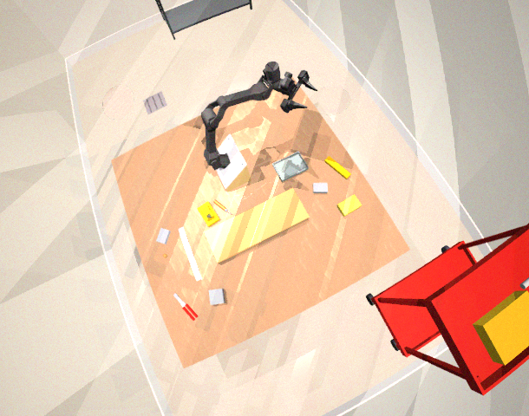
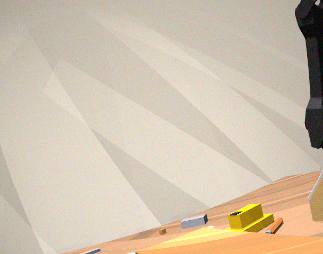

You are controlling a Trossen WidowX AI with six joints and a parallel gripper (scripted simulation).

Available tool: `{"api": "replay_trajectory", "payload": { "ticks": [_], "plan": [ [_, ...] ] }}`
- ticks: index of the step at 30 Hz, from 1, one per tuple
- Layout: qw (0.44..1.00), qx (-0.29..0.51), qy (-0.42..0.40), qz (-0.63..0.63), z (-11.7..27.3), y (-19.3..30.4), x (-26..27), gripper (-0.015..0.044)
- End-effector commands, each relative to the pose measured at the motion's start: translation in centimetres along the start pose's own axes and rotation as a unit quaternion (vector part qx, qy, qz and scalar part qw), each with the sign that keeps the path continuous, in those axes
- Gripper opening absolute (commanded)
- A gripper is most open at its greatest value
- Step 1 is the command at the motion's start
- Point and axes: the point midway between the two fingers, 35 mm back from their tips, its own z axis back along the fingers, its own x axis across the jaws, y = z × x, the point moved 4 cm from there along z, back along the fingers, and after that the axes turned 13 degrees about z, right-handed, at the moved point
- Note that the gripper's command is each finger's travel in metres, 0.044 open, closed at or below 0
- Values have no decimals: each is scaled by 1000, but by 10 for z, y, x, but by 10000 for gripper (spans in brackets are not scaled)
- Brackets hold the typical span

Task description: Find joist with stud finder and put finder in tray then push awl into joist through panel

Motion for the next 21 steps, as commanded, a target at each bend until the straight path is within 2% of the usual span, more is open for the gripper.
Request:
{"api": "replay_trajectory", "payload": {
  "ticks": [1,4,11,16,21],
  "plan": [
    [1000,1,0,0,-1,0,-1,426],
    [1000,14,8,4,-16,-3,-19,440],
    [996,77,39,20,-76,-5,-105,440],
    [987,133,74,50,-112,-1,-191,440],
    [973,191,102,74,-131,13,-277,440]
  ]
}}
